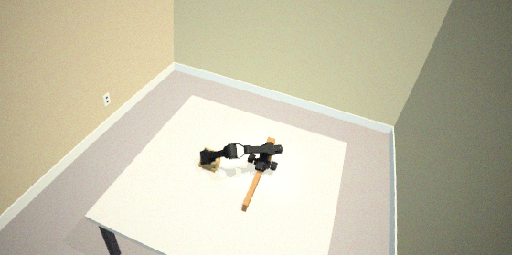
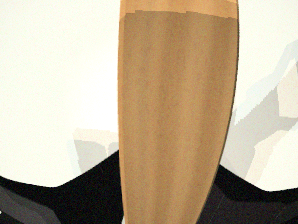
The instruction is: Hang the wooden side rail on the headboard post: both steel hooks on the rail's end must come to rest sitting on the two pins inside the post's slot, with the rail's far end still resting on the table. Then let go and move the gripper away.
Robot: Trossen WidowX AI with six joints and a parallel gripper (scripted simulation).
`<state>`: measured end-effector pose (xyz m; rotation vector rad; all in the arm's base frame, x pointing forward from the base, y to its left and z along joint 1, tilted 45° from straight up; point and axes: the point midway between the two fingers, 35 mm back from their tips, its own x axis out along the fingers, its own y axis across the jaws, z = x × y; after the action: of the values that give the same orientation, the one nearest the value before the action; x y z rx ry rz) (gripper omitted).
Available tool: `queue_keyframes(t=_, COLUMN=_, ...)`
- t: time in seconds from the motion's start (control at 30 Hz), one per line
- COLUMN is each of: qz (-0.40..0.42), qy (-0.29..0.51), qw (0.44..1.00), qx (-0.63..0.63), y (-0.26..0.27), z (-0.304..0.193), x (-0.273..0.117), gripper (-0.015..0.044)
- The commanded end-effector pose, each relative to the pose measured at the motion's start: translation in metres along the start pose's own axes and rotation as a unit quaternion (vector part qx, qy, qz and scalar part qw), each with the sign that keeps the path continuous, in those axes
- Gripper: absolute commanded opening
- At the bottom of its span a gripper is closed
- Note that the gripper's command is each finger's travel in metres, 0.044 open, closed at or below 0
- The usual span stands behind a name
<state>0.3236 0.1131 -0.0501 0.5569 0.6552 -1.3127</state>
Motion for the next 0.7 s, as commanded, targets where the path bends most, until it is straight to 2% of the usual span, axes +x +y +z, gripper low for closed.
queue_keyframes(t=0.0, qz=0.005, qy=0.002, qw=1.000, qx=0.001, y=0.0012, z=-0.0016, x=-0.0049, gripper=0.0000)
queue_keyframes(t=0.67, qz=0.005, qy=0.002, qw=1.000, qx=0.001, y=0.0012, z=-0.0017, x=-0.0082, gripper=0.0000)
